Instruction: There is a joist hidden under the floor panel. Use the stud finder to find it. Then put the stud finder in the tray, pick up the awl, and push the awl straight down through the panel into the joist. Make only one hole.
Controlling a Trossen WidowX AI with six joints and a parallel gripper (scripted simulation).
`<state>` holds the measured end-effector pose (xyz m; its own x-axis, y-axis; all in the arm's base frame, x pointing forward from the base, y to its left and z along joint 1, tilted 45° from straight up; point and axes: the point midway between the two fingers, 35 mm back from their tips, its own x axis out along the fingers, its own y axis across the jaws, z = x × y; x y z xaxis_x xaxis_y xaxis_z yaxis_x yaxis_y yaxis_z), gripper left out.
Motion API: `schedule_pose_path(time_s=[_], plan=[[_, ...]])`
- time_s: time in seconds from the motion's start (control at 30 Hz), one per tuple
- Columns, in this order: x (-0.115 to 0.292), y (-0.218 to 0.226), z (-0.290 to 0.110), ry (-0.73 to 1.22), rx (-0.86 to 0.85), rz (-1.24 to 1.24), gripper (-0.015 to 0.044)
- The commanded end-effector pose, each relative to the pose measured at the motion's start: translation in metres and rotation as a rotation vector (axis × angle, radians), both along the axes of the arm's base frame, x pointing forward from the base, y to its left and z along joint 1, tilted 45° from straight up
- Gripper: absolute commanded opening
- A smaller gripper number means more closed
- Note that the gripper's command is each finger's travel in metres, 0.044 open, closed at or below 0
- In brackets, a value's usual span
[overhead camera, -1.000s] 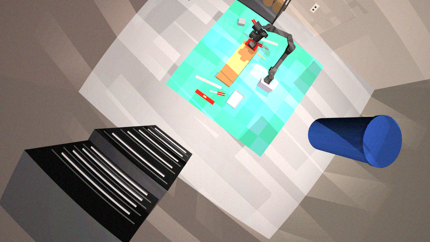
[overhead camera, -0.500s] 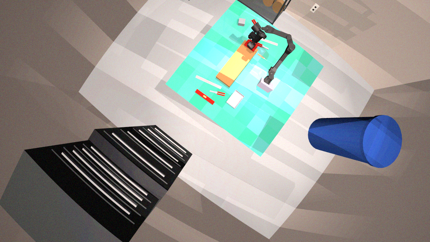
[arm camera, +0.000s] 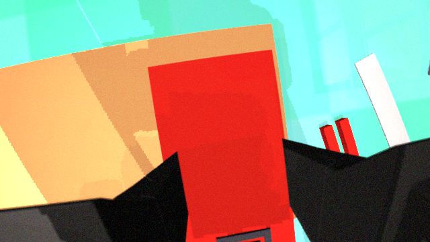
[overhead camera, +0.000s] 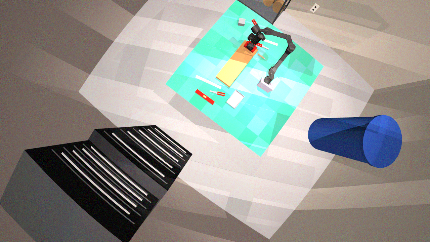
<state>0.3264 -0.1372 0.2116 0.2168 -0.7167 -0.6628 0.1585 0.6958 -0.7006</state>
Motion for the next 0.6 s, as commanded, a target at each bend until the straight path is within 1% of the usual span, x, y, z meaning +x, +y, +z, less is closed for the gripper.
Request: schedule_pose_path(time_s=[0.0, 0.57], plan=[[0.0, -0.002, -0.001, -0.009, 0.001, 0.006, 0.0], [-0.002, -0.017, -0.015, -0.01, -0.001, 0.006, 0.0]])
